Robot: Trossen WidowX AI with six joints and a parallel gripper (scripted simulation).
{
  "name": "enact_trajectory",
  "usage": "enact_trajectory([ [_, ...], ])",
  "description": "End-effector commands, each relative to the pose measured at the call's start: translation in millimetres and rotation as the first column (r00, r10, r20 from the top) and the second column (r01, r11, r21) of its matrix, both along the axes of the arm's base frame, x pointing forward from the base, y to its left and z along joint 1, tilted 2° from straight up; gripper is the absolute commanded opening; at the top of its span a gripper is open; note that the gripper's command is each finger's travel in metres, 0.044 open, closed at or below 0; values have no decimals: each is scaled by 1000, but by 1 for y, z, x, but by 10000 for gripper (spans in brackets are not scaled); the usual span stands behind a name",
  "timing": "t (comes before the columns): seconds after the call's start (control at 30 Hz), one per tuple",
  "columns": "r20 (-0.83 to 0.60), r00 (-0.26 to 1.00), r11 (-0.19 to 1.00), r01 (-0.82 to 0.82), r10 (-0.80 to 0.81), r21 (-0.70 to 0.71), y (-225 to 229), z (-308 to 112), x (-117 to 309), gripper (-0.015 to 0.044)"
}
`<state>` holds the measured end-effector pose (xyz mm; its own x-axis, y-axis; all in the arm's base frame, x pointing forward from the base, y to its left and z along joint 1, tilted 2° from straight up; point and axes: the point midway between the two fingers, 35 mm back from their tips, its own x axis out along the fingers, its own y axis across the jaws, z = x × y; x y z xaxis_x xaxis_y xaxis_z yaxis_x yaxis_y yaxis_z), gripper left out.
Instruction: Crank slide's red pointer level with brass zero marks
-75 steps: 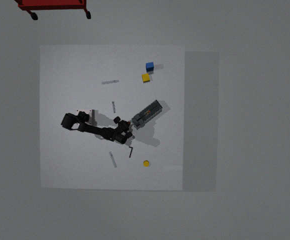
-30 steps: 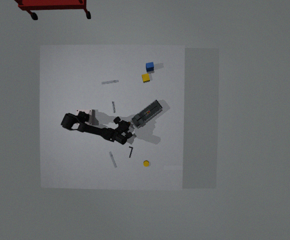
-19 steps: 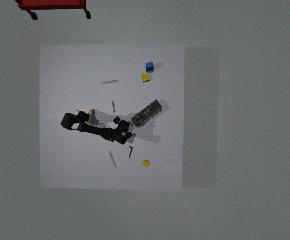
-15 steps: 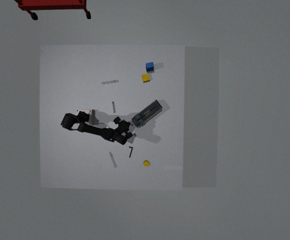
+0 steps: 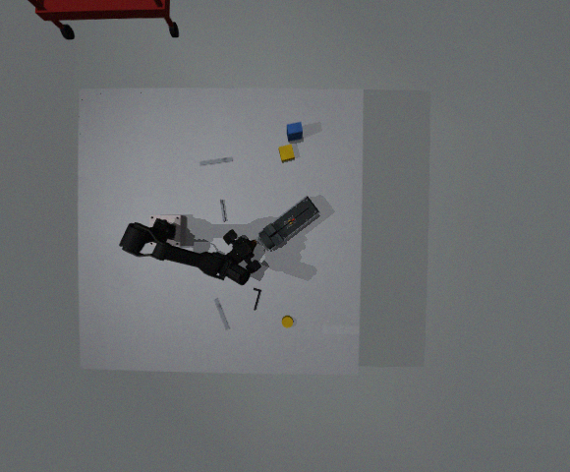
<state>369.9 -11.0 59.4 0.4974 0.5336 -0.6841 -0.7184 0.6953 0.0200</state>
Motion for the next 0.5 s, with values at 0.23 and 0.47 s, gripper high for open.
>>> enact_trajectory([
  [0.23,24,1000,1000,5,-5,-2,-6,8,5,0],
  [0.47,24,1000,1000,5,-5,-2,-7,8,5,0],
])
